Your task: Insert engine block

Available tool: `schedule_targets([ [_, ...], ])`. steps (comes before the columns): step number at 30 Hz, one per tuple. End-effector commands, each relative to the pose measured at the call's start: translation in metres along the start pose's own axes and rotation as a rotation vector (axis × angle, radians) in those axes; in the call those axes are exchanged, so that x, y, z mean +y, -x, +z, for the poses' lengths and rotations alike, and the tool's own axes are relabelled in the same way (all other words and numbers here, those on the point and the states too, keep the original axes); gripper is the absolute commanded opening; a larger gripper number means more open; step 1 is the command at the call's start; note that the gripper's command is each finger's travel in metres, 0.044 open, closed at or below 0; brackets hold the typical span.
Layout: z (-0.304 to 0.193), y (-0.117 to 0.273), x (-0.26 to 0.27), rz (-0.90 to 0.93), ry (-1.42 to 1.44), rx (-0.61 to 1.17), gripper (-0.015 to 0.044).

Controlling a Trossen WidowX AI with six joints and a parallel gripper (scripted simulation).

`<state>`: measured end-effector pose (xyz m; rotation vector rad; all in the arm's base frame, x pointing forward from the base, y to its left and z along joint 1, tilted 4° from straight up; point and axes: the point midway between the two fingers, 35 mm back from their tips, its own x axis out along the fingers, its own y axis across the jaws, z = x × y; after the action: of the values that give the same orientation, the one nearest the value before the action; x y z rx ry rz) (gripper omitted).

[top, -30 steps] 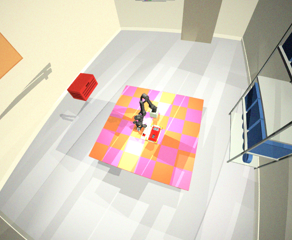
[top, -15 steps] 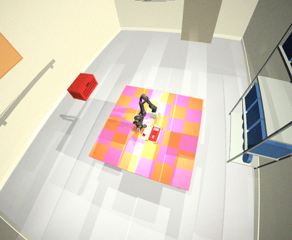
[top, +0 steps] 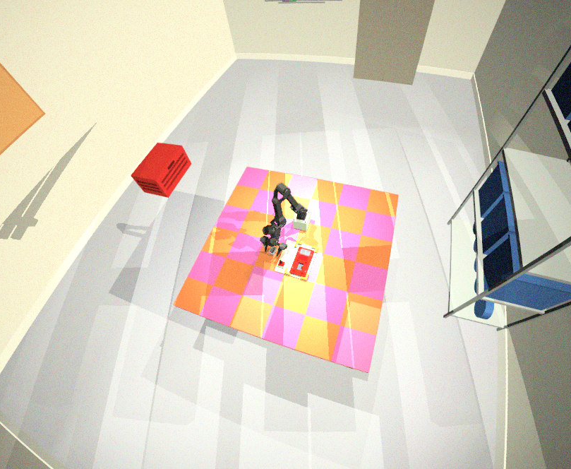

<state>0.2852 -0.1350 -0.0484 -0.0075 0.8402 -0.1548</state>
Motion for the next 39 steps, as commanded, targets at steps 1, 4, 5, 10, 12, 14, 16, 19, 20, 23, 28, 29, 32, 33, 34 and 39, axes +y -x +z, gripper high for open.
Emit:
schedule_targets([
  [1,0.001,0.009,-0.001,0.001,0.004,0.003,0.044],
  [4,0.0,0.022,-0.001,0.002,0.004,0.006,0.044],
  [5,0.0,0.026,-0.001,0.002,0.004,0.006,0.044],
  [10,-0.001,0.043,-0.001,0.002,0.004,0.007,0.044],
  [12,-0.001,0.043,-0.001,0.002,0.004,0.007,0.044],
  [14,0.003,0.04,-0.003,-0.007,0.003,0.0,0.044],
  [16,0.003,0.04,-0.003,-0.007,0.003,0.0,0.044],
  [19,0.003,0.04,-0.003,-0.007,0.003,0.0,0.044],
  [20,0.003,0.04,-0.003,-0.007,0.003,0.0,0.044],
  [23,0.003,0.04,-0.003,-0.007,0.003,0.0,0.044],
  [28,0.003,0.04,-0.003,-0.007,0.003,0.0,0.044],
  [29,0.003,0.04,-0.003,-0.007,0.003,0.0,0.044],
  [32,0.003,0.039,-0.003,-0.006,0.002,0.006,0.044],
  [33,0.003,0.037,-0.003,-0.004,-0.001,0.021,0.044],
  [34,0.004,0.035,-0.004,-0.001,-0.006,0.048,0.044],
  [39,0.01,0.024,-0.006,0.012,-0.029,0.213,0.044],
])
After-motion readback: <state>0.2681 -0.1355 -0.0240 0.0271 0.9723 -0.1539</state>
